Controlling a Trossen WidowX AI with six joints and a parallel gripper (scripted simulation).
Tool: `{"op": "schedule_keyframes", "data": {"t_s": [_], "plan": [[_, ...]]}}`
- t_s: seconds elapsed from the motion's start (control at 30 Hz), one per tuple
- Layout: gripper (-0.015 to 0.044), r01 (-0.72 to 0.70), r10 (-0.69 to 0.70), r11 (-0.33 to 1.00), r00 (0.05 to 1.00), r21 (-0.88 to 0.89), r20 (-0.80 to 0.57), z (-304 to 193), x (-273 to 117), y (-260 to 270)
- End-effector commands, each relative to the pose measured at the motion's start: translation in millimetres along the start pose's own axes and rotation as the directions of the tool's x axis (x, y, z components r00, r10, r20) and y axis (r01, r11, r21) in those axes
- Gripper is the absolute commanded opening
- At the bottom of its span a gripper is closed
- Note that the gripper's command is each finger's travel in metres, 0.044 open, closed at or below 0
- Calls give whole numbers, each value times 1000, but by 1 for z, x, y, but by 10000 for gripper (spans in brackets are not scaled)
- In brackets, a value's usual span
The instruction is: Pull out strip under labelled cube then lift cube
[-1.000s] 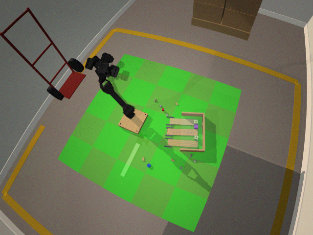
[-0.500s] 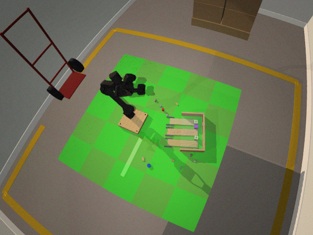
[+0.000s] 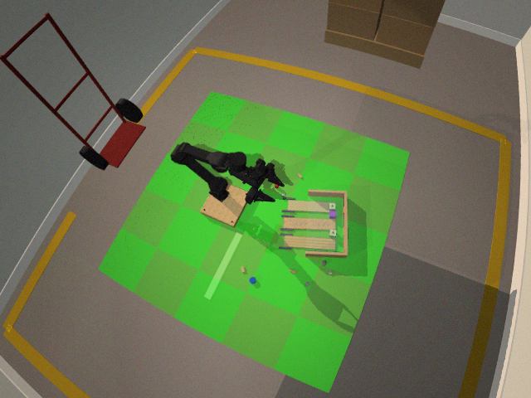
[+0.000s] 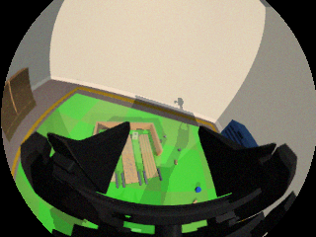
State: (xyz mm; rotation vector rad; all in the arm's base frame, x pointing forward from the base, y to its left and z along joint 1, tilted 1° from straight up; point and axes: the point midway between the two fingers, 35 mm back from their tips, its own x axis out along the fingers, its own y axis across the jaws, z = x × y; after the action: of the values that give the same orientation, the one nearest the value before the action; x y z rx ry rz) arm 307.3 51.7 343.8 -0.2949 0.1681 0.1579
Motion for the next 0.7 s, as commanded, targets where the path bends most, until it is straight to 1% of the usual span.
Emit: {"op": "schedule_keyframes", "data": {"t_s": [0.0, 0.1, 0.17, 0.67], "plan": [[400, -93, 111, 989, 981, 117, -160, -58, 16, 35], [400, -130, 185, 970, 943, 207, -276, -102, 20, 60], [400, -138, 214, 960, 922, 243, -323, -120, 19, 70], [400, -138, 218, 959, 919, 248, -329, -122, 19, 71]]}}
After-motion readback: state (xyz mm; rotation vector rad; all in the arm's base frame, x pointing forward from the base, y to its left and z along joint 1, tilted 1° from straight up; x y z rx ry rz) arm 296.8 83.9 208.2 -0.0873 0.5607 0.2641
